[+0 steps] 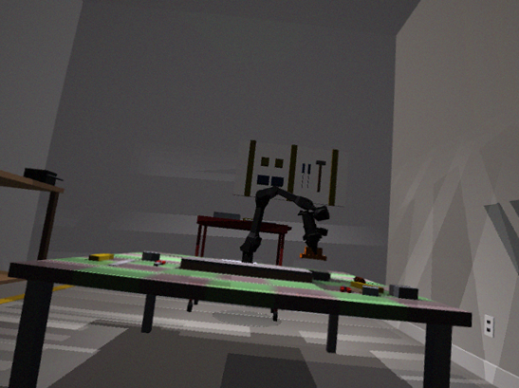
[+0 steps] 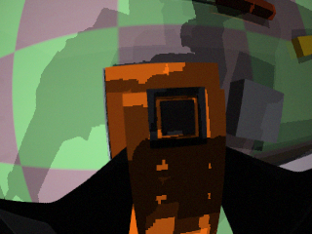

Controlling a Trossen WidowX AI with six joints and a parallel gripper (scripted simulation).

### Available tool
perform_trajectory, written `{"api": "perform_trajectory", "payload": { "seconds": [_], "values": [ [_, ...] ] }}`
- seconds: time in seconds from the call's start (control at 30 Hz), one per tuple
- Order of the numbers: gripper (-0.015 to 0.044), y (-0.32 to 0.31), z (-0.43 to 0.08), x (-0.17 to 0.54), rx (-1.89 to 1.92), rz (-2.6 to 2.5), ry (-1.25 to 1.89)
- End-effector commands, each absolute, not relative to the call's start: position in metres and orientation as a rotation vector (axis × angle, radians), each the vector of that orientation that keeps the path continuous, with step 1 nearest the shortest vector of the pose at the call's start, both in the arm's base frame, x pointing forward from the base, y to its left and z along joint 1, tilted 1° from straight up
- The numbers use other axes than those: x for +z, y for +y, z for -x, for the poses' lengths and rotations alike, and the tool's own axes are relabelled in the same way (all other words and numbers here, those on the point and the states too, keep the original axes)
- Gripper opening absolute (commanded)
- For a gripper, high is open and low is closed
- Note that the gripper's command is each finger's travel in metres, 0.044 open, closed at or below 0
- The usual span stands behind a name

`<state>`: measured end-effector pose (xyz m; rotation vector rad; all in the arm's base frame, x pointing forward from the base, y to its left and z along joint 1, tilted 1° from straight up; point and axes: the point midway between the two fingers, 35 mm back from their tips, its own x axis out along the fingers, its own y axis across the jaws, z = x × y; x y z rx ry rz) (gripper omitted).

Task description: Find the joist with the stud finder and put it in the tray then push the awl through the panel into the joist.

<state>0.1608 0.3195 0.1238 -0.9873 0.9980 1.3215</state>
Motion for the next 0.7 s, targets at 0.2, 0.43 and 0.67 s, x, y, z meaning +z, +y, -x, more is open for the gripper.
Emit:
{"api": "perform_trajectory", "payload": {
  "seconds": [0.2, 0.43, 0.67],
  "values": [
    [0.0000, 0.321, -0.161, 0.107, 1.321, 0.983, 0.998],
    [0.0000, 0.321, -0.161, 0.096, 1.321, 0.983, 0.998],
    [0.0000, 0.321, -0.161, 0.085, 1.321, 0.983, 0.998]
  ]
}}
